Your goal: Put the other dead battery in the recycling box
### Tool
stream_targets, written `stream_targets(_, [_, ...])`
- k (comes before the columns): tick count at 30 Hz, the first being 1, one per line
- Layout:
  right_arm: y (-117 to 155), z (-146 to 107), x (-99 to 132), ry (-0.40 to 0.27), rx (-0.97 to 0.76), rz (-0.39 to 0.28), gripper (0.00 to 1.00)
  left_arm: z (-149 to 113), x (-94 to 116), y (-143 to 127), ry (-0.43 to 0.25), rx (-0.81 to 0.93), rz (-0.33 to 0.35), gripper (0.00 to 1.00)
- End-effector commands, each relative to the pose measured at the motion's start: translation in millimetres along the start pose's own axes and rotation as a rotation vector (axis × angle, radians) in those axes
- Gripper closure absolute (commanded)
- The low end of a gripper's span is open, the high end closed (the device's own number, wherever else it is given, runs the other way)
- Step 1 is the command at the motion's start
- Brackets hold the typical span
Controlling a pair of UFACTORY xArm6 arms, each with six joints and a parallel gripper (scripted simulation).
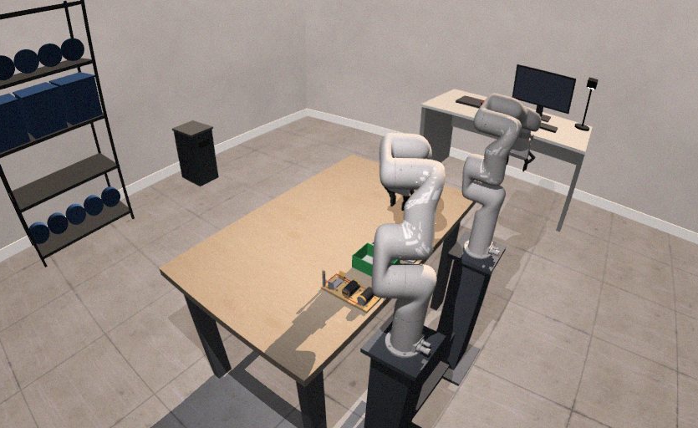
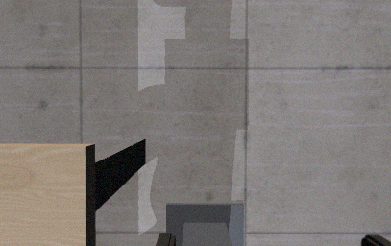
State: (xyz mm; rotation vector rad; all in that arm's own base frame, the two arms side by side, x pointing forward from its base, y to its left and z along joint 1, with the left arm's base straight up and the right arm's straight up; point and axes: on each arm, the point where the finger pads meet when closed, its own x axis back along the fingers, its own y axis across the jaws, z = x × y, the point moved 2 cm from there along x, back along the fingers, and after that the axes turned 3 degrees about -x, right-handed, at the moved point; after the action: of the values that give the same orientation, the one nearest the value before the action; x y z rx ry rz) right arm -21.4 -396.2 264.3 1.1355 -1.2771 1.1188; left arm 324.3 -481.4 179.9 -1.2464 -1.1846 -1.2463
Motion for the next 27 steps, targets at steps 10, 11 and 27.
stream_targets(10, [-0.5,3.1,5.8,0.018,0.009,-0.003,0.0,-3.9,6.9,1.0,-0.016,-0.137,-0.009,0.49])
stream_targets(11, [-0.5,3.1,5.8,0.018,0.009,-0.003,0.0,-3.9,6.9,1.0,-0.016,-0.154,-0.009,0.49])
stream_targets(27, [-0.5,3.1,5.8,0.018,0.009,-0.003,0.0,-3.9,6.9,1.0,-0.013,-0.681,-0.013,0.49])
